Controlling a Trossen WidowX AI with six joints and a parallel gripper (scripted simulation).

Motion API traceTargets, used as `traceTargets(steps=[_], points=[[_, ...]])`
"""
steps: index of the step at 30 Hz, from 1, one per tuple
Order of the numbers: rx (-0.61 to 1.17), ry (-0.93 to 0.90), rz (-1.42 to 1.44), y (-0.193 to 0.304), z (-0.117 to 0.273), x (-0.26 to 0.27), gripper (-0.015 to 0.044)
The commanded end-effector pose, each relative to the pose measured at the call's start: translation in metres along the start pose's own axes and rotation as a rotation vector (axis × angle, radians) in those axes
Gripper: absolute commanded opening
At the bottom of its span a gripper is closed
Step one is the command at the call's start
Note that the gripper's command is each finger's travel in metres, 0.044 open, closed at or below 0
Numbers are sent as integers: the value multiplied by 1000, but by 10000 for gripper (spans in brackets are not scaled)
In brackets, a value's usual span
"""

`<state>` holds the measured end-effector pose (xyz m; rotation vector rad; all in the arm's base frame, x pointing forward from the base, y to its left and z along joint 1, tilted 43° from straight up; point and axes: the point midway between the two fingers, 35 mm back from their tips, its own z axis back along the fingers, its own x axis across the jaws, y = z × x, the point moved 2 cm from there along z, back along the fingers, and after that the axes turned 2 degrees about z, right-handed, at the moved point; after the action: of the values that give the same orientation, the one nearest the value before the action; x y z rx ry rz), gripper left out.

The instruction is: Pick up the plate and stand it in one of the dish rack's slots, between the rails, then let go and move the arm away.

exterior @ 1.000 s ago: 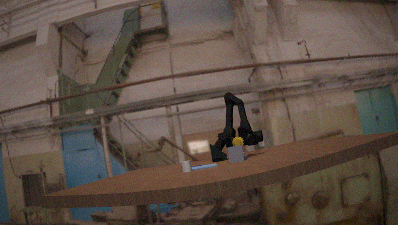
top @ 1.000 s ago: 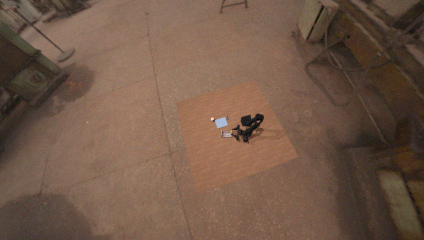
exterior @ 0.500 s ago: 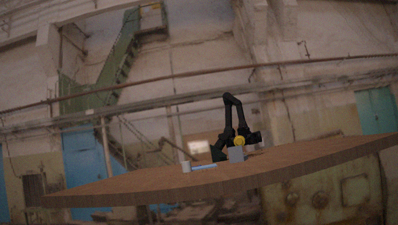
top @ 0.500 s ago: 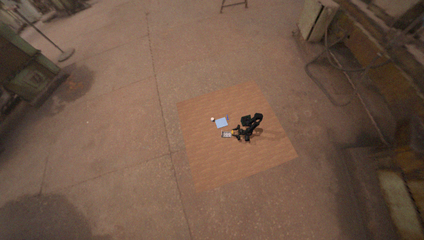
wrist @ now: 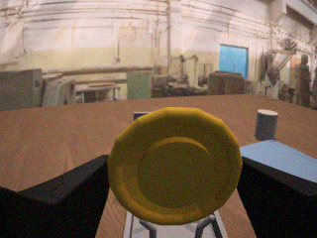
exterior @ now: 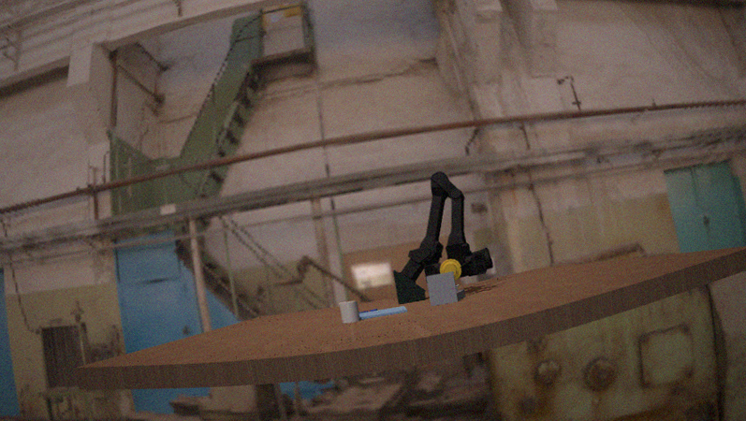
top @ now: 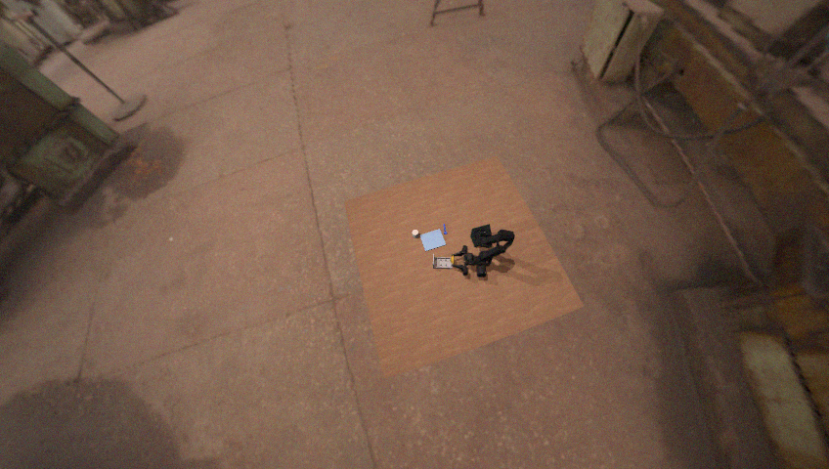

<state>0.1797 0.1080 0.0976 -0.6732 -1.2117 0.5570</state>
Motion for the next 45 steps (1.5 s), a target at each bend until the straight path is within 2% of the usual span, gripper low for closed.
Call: traceTargets(steps=[1,20,29,36,45], points=[[1,5,16,5,-3,-3,0],[-1,-4,-15,13,-26,-4,0],[-4,-8,-30,14,-31,-6,0],[-5,-12,-43,34,-31,-6,0],[2,-10,-29,29,-30,-8,0]])
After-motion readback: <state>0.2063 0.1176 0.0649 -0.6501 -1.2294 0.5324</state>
